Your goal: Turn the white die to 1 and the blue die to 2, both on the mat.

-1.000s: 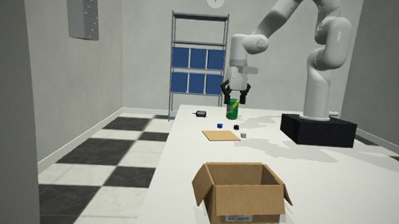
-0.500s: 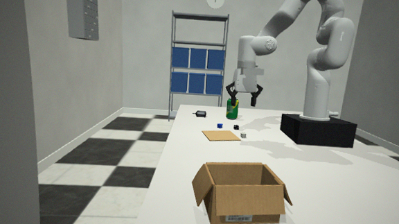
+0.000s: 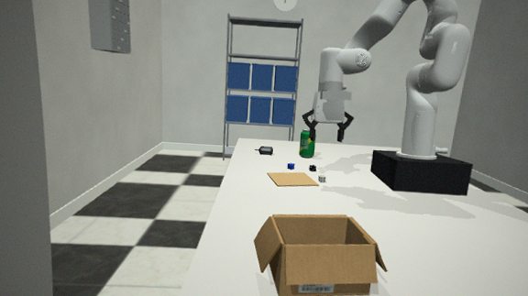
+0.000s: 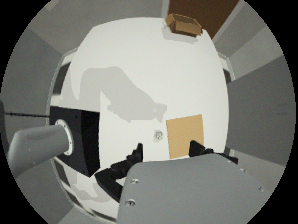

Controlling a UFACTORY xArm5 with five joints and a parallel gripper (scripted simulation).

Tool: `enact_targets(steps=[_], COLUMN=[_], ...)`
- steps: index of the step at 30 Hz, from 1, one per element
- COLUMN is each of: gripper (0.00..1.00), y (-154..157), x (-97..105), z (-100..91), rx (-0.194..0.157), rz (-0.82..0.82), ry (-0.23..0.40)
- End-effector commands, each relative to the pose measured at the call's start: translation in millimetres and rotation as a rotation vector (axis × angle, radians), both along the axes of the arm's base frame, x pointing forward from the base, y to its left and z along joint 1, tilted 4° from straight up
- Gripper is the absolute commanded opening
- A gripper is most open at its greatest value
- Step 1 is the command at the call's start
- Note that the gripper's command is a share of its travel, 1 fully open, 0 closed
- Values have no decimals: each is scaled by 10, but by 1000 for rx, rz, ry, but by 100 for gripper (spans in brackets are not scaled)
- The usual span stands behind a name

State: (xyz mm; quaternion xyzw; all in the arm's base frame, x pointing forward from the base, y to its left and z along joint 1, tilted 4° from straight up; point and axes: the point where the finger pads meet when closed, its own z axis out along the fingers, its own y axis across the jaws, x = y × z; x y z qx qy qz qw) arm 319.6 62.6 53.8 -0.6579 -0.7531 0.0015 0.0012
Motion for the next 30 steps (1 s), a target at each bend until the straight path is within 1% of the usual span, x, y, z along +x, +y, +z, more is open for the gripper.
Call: enact_targets(steps=[1,7,10,12,15,16,20,23,25,30], gripper=[100,100,100,100,100,100,100,100,100,100], y=[3,3,2,1,-2,-3,-6,-6,-9,-12], x=[10,10,10,11,12,12,11,11,11,10], z=[9,8,-3,-21,-64,-67,-106,-108,-147,-182], rx=[1,1,1,0,0,0,0,0,0,0], rz=[-1,-4,-38,-92,-220,-228,-347,-353,-472,-579], ry=[-3,-3,-3,-3,-3,-3,-3,-3,-4,-4])
